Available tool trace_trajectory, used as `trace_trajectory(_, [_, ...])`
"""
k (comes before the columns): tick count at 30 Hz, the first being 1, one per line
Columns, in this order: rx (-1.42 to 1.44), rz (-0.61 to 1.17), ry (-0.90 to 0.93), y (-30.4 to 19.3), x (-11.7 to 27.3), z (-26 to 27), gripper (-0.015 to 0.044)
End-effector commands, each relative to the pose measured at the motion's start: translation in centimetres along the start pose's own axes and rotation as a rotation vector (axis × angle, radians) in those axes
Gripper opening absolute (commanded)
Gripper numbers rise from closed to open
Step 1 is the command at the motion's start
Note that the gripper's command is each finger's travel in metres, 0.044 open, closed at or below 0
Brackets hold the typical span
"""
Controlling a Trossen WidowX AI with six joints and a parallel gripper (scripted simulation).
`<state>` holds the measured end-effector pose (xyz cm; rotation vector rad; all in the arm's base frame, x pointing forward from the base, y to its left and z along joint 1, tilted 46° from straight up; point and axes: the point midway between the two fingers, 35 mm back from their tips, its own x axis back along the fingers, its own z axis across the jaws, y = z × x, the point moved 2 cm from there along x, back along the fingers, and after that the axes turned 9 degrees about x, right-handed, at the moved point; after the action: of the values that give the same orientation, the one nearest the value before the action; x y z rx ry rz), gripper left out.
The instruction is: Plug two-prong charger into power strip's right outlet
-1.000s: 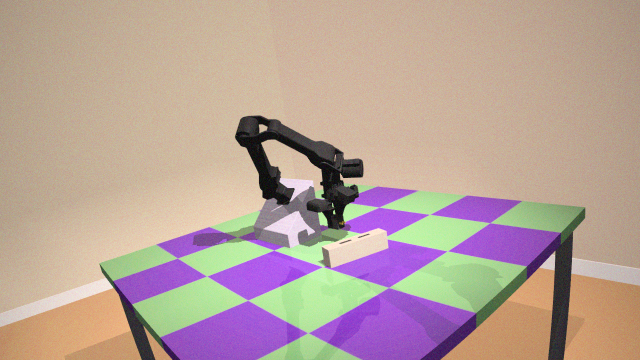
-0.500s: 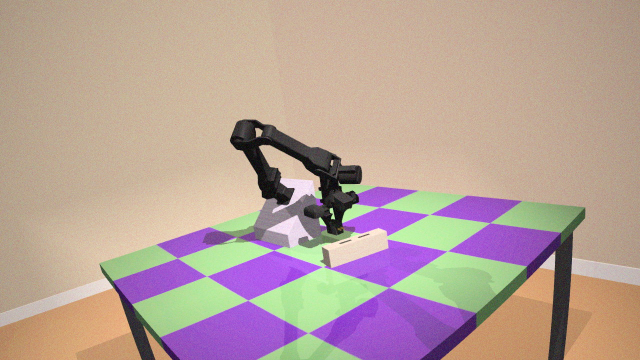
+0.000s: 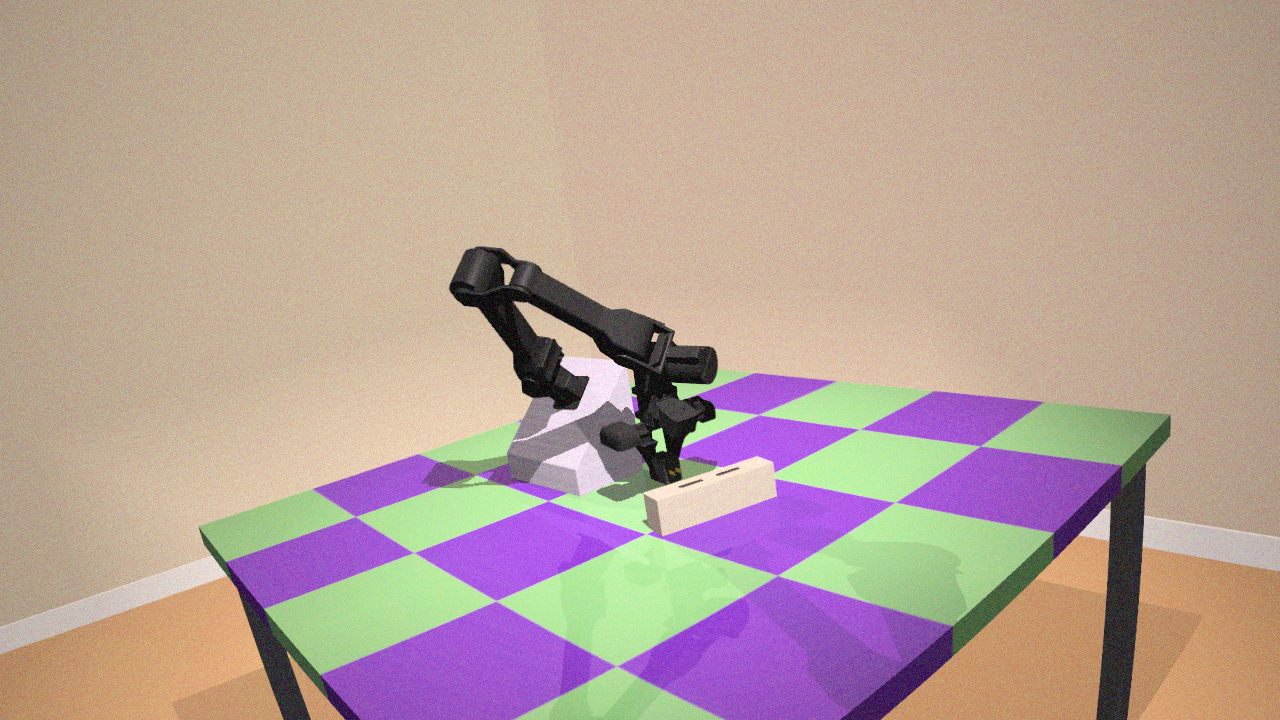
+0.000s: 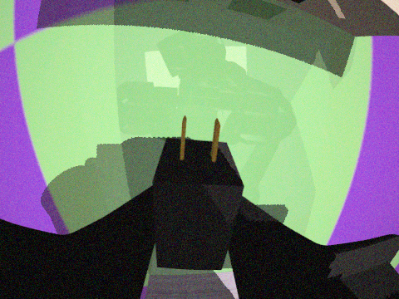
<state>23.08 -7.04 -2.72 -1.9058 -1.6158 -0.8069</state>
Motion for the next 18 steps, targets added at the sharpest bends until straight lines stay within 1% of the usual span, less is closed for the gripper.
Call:
trace_trajectory(1, [-0.018, -0.002, -0.006, 0.1, -0.4, -0.6, 0.0000])
trace_trajectory(18, [-0.062, -0.003, -0.008, 1.5, -0.8, -1.9, 0.0000])
